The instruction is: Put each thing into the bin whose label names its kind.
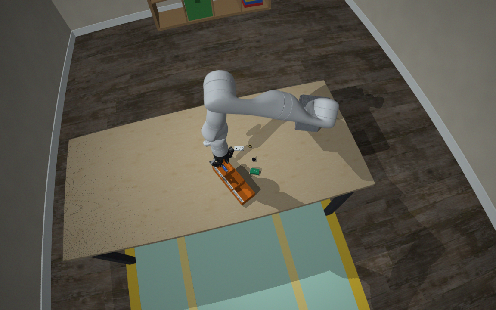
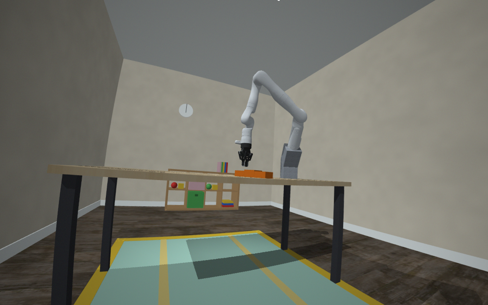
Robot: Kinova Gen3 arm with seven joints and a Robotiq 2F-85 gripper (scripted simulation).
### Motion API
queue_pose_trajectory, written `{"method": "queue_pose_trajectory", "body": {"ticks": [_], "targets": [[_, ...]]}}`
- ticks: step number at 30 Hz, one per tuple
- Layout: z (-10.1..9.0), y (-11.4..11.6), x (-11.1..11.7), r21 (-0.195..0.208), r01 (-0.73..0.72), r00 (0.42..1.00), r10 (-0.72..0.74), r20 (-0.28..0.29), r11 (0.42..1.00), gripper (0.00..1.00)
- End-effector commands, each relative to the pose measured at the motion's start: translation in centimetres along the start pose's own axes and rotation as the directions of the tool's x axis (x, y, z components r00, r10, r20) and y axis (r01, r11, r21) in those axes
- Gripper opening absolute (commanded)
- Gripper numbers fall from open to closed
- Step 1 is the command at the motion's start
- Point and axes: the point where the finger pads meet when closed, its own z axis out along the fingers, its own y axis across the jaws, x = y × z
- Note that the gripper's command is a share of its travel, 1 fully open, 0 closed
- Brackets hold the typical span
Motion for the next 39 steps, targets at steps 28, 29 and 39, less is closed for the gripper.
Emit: {"method": "queue_pose_trajectory", "body": {"ticks": [28,29,39], "targets": [[-1.1,11.9,-11.0,0.000,0.683,0.731,-0.683,-0.003,0.731,0.42],[-1.1,11.9,-11.0,0.000,0.683,0.731,-0.683,-0.003,0.731,0.42],[-1.1,11.5,-10.8,0.000,0.683,0.731,-0.683,-0.003,0.731,0.42]]}}
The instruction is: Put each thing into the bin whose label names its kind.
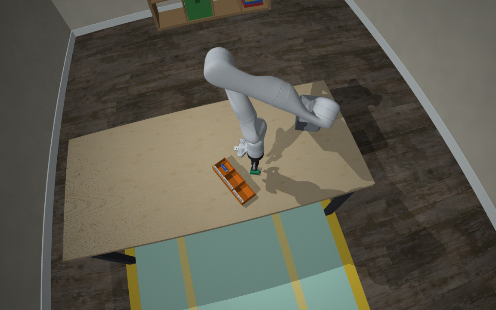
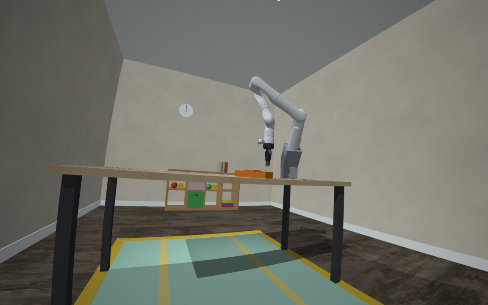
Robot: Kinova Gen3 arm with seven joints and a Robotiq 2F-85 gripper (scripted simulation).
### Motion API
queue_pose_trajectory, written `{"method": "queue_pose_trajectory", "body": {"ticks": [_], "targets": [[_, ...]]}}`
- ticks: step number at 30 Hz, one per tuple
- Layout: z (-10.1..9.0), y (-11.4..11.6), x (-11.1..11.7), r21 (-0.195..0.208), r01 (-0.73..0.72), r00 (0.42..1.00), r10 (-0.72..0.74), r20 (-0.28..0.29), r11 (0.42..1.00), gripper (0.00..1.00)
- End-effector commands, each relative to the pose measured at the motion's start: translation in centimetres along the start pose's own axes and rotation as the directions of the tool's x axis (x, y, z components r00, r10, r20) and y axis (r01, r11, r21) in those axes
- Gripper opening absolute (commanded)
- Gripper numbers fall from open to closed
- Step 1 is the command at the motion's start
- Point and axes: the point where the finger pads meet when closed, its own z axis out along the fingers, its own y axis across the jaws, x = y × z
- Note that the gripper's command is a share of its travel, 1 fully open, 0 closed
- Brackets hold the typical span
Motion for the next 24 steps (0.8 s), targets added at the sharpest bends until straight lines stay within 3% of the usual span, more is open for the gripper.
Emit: {"method": "queue_pose_trajectory", "body": {"ticks": [1,24], "targets": [[-0.04,-0.07,0.34,0.000,0.000,1.000,0.000,-0.004,1.000,0.42],[-0.04,-0.20,0.70,0.000,0.000,1.000,0.000,-0.004,1.000,0.42]]}}
